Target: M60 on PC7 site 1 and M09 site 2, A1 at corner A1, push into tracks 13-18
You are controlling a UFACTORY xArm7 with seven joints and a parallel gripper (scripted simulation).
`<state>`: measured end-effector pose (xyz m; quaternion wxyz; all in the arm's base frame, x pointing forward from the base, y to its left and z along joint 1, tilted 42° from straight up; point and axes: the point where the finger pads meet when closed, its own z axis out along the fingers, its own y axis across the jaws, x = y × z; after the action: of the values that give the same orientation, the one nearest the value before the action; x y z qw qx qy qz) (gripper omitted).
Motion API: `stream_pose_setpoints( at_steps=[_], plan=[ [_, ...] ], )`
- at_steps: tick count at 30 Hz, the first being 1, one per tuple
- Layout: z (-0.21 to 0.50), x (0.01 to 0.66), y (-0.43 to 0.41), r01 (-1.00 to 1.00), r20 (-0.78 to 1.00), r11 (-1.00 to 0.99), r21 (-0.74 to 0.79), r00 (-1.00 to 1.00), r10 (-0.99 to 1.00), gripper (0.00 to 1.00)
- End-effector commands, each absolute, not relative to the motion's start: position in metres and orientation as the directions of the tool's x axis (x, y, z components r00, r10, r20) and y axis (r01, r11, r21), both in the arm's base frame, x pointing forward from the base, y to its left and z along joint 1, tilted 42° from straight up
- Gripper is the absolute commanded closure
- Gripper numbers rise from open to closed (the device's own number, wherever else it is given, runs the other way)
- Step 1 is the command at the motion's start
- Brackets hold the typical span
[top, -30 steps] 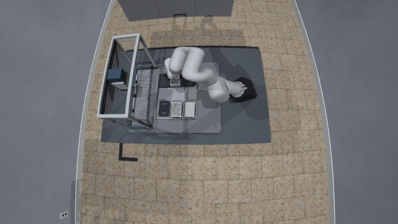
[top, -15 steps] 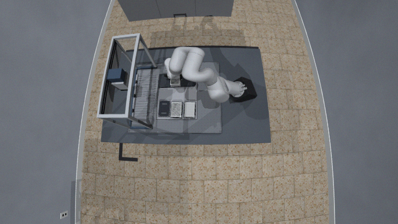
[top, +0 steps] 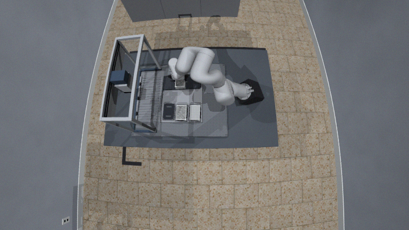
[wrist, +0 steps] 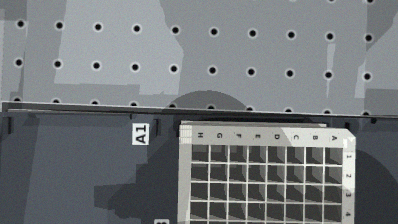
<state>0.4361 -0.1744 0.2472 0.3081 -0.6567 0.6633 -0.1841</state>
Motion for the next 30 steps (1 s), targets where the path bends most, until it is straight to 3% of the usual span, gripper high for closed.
stream_pose_setpoints(
  at_steps=[1, 30],
  plan=[
    [0.253, 0.433, -0.177, -0.756, -0.165, 0.071, -0.651, 0.05, -0.985, 0.0],
    [0.284, 0.406, -0.183, -0.755, -0.165, 0.071, -0.652, 0.05, -0.985, 0.0]
  ],
)
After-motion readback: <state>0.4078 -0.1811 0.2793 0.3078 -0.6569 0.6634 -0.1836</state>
